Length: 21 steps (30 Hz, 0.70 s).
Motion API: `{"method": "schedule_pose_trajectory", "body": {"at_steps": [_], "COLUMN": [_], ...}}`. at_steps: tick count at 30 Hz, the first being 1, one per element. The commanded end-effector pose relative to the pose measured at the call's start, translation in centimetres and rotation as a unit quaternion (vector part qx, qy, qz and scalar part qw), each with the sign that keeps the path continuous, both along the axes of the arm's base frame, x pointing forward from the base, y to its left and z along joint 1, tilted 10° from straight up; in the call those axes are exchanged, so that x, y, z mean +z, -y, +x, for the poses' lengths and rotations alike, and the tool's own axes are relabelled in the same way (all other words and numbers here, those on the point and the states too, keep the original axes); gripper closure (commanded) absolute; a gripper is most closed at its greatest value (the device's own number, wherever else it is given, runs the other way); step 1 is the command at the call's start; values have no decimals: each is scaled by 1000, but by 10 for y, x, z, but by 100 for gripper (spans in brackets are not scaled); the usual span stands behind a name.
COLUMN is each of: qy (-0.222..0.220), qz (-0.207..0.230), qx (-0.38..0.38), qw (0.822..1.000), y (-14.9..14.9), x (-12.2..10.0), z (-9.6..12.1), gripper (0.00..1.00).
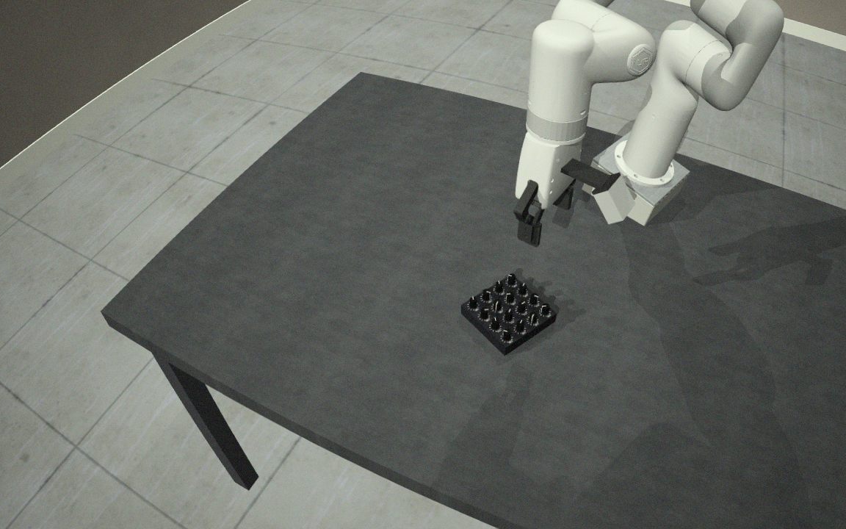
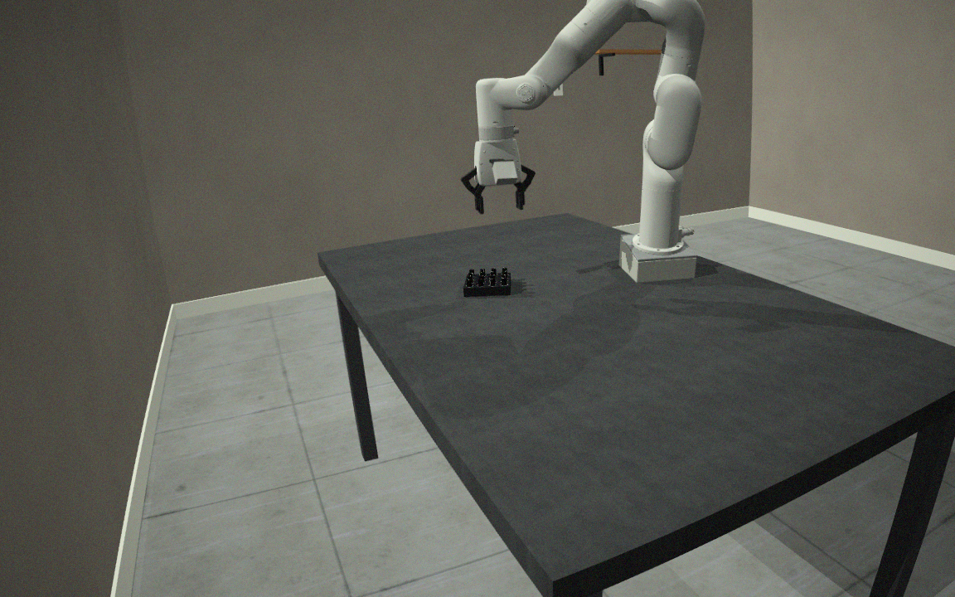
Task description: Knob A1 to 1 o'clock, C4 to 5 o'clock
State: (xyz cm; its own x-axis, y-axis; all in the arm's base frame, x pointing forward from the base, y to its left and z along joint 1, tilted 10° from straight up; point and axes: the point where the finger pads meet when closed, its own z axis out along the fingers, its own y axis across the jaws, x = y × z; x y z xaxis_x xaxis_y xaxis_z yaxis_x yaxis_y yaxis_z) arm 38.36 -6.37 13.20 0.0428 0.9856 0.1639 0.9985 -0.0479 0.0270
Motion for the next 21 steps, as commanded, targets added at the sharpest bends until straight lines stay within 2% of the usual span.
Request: {"method": "schedule_pose_trajectory", "body": {"at_steps": [1, 21], "qy": [2, 2], "qz": [-1, -1], "qx": [0, 0], "qw": [1000, 1000], "y": [1, 1], "x": [1, 1], "z": [1, 1], "gripper": [0, 0]}}
